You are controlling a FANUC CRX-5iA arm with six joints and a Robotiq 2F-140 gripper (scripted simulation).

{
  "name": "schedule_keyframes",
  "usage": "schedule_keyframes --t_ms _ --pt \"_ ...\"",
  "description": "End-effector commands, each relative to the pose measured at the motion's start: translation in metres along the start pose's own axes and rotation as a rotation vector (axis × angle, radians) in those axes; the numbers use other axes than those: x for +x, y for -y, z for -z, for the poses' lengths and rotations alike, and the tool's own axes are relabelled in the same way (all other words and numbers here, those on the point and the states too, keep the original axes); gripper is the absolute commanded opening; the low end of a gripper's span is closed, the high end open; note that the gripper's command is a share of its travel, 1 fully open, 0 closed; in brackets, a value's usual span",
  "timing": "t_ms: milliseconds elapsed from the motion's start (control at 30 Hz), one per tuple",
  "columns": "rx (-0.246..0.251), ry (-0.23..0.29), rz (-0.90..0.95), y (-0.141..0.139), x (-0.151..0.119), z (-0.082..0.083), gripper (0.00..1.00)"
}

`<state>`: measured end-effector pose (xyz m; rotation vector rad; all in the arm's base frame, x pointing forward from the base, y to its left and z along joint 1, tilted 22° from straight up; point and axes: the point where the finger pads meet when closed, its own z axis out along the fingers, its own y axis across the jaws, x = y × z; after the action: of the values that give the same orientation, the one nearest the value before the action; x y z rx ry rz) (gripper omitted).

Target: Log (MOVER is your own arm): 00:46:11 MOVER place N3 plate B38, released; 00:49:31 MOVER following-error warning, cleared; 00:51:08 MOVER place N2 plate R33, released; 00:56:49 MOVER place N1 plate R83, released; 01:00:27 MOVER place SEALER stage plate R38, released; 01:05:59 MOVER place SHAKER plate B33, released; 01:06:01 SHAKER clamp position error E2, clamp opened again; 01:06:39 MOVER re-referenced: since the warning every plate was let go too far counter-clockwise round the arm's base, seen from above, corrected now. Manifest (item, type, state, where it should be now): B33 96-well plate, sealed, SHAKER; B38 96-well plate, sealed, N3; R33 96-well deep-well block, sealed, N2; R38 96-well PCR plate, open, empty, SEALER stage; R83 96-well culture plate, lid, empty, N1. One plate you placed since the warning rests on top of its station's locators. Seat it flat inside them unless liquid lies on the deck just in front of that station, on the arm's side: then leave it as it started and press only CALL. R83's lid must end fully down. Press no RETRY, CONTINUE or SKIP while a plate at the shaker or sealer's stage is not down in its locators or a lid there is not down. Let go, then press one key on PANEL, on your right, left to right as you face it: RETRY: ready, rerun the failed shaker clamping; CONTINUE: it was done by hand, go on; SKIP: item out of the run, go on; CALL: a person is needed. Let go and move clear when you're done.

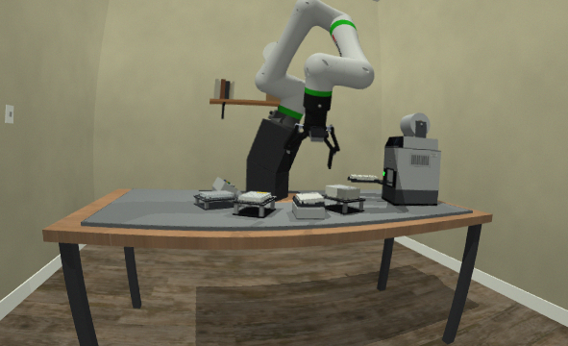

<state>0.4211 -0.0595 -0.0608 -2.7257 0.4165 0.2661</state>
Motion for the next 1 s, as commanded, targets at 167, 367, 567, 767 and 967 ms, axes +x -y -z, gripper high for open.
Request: schedule_keyframes --t_ms 167,367,567,767,967 --pt "0.0 -0.001 0.0 0.0 0.0 0.001 1.0" --pt "0.0 -0.001 0.001 0.0 0.005 -0.008 1.0" --pt "0.0 -0.001 0.001 0.0 0.009 -0.017 1.0" --pt "0.0 -0.001 0.001 0.0 0.012 -0.023 1.0" --pt "0.0 -0.001 0.001 0.0 0.016 -0.033 1.0"
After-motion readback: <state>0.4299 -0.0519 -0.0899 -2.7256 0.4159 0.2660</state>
